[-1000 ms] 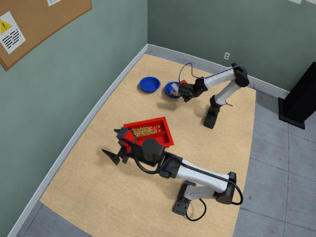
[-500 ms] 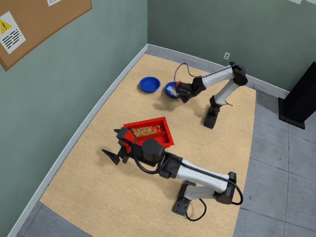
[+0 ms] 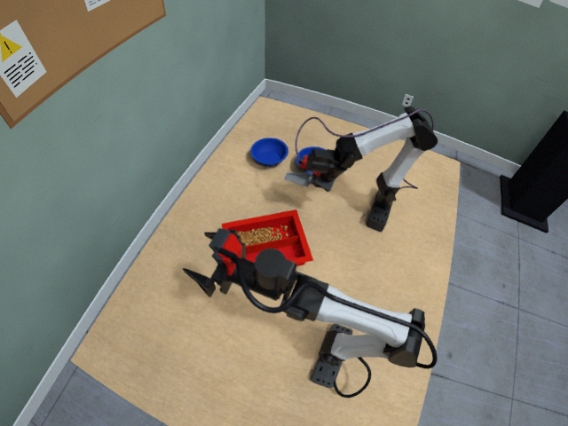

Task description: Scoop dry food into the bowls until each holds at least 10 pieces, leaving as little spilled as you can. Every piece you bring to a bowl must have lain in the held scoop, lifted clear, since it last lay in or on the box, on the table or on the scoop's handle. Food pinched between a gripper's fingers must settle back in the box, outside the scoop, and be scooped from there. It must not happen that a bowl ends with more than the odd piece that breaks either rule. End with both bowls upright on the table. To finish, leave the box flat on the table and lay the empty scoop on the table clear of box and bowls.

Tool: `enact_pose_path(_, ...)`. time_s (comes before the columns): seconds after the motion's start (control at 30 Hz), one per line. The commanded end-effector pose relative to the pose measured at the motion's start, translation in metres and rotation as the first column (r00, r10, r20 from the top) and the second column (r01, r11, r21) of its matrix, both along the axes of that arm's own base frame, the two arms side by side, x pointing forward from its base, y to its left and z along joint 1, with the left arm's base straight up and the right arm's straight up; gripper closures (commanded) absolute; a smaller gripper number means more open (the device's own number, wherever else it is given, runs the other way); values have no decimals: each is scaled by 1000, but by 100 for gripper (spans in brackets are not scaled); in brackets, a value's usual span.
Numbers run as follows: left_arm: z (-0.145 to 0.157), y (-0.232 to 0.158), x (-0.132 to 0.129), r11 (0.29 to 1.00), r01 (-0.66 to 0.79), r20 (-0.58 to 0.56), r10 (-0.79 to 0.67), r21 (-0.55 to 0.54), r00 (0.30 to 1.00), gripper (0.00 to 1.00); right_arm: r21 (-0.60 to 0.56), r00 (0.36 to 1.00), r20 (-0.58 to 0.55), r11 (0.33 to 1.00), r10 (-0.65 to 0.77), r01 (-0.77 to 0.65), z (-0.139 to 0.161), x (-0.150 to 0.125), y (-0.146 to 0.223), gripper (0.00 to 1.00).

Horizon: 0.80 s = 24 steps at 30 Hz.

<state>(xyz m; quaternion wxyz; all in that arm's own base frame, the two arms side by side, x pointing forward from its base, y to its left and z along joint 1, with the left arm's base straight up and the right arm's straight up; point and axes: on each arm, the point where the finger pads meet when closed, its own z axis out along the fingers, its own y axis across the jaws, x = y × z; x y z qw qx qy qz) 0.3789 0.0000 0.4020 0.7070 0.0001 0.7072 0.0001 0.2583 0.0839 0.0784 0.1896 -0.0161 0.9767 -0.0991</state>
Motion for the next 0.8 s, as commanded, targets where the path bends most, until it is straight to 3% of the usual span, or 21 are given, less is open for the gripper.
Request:
enact_pose_path(0.0,16,0,-4,1000,0,40,0,-1,999,0,34,990,-44,991,133,-132,12,2,28,100)
enact_pose_path(0.2,16,0,-4,1000,0,40,0,-1,999,0,74,951,-103,955,293,-287,20,-1,63,100)
enact_pose_path(0.3,16,0,-4,1000,0,40,0,-1,999,0,81,947,-100,951,305,-298,23,0,66,100)
enact_pose_path(0.77,16,0,-4,1000,0,40,0,-1,999,0,200,748,-187,770,637,-606,41,-22,143,100)
